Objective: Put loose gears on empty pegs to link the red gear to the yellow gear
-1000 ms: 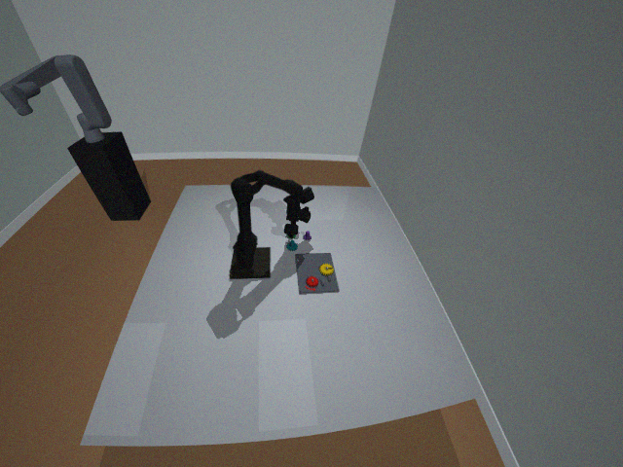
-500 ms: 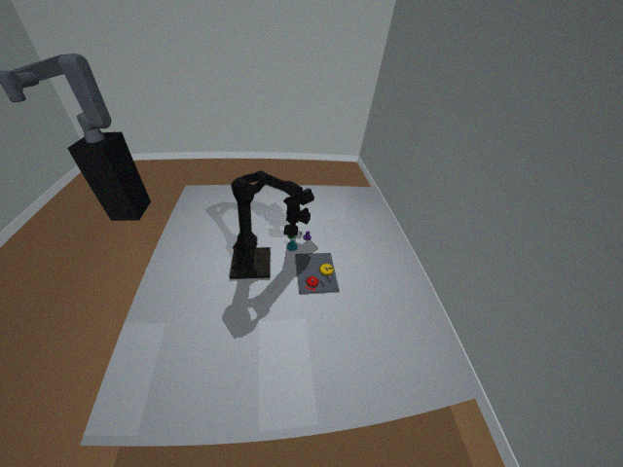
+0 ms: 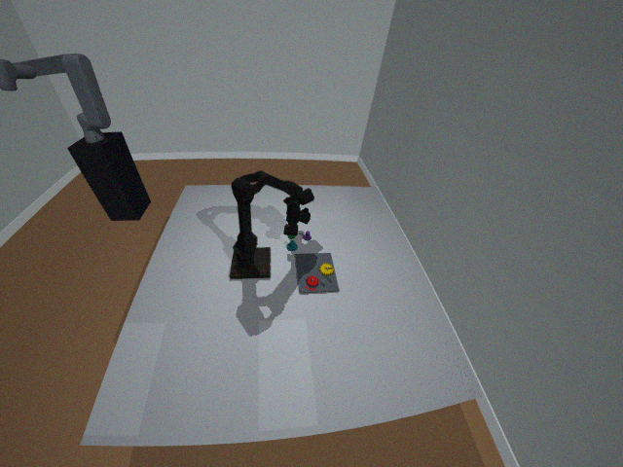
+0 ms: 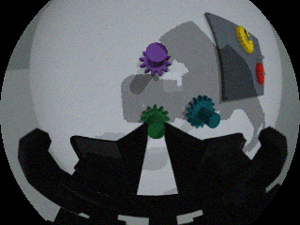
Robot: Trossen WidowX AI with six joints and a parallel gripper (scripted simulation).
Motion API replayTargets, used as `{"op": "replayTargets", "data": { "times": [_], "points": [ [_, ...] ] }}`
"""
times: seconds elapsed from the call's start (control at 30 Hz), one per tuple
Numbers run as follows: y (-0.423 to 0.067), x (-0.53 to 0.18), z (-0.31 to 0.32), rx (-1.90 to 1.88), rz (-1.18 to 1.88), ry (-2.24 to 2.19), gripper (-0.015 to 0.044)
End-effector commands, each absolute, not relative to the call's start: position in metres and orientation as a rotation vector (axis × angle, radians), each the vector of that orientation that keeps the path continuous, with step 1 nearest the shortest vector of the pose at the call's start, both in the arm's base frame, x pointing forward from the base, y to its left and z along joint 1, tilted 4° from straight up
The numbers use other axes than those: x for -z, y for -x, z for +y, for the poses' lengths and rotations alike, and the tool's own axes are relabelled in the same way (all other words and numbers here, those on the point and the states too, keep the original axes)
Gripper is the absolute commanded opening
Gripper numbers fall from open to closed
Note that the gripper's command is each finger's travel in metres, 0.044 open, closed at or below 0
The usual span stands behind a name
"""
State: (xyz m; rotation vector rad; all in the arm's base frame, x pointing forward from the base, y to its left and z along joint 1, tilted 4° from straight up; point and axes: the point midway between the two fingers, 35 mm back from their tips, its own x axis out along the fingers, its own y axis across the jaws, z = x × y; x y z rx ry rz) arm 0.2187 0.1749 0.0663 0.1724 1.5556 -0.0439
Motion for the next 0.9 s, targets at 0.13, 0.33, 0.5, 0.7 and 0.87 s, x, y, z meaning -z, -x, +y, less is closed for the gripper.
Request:
{"op": "replayTargets", "data": {
  "times": [0.13, 0.33, 0.5, 0.7, 0.87],
  "points": [
    [-0.220, -0.073, 0.176, 0.046, 1.558, -0.178, 0.0000],
    [-0.223, -0.085, 0.176, 0.046, 1.558, -0.178, 0.0000],
    [-0.225, -0.095, 0.176, 0.046, 1.557, -0.178, 0.0000],
    [-0.227, -0.107, 0.175, 0.046, 1.557, -0.178, 0.0000],
    [-0.228, -0.118, 0.174, 0.046, 1.557, -0.178, 0.0000]
  ]
}}
